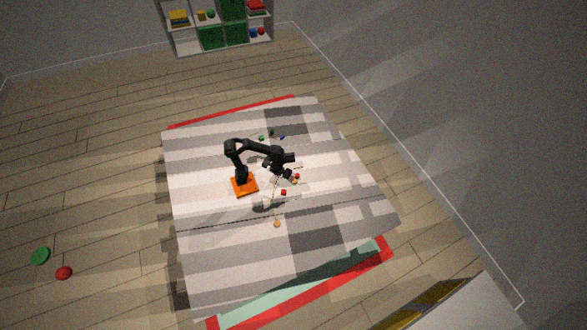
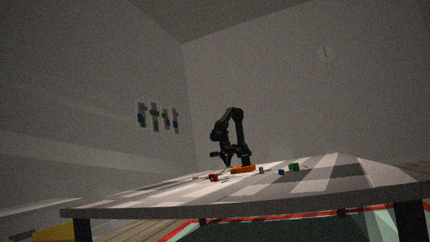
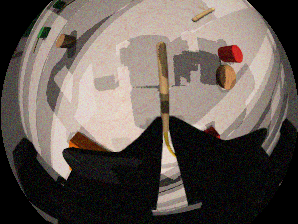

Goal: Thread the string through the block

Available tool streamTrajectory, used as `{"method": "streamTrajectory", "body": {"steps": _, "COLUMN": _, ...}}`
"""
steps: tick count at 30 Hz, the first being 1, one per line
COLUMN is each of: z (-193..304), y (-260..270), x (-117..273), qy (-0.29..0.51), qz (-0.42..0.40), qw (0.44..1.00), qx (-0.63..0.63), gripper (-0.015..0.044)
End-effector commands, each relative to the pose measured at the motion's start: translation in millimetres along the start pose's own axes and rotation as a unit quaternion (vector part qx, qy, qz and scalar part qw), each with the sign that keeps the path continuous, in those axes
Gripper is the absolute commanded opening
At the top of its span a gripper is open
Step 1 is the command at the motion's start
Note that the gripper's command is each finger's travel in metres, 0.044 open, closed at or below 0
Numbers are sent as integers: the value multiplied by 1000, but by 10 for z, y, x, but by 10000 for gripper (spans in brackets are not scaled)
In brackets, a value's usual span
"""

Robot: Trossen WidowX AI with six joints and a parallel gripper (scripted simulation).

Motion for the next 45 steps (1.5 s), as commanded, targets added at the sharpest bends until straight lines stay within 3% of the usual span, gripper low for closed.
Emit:
{"method": "streamTrajectory", "body": {"steps": 1, "z": 0, "y": 0, "x": -7, "qy": 0, "qz": 0, "qw": 1000, "qx": 0, "gripper": 0}}
{"method": "streamTrajectory", "body": {"steps": 8, "z": 2, "y": -7, "x": 2, "qy": 0, "qz": 0, "qw": 1000, "qx": -7, "gripper": 0}}
{"method": "streamTrajectory", "body": {"steps": 23, "z": 58, "y": -159, "x": 21, "qy": 12, "qz": -2, "qw": 985, "qx": -170, "gripper": 0}}
{"method": "streamTrajectory", "body": {"steps": 45, "z": 164, "y": -383, "x": 45, "qy": 31, "qz": 1, "qw": 915, "qx": -403, "gripper": 0}}
Point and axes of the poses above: the point midway between the two fingers, 35 mm back from their tips, its own x axis back along the fingers, its own y axis across the jaws, z = x × y, the point moved 2 cm from there along x, back along the fingers, and after that the axes turned 8 degrees about -x, right-handed, at the moved point
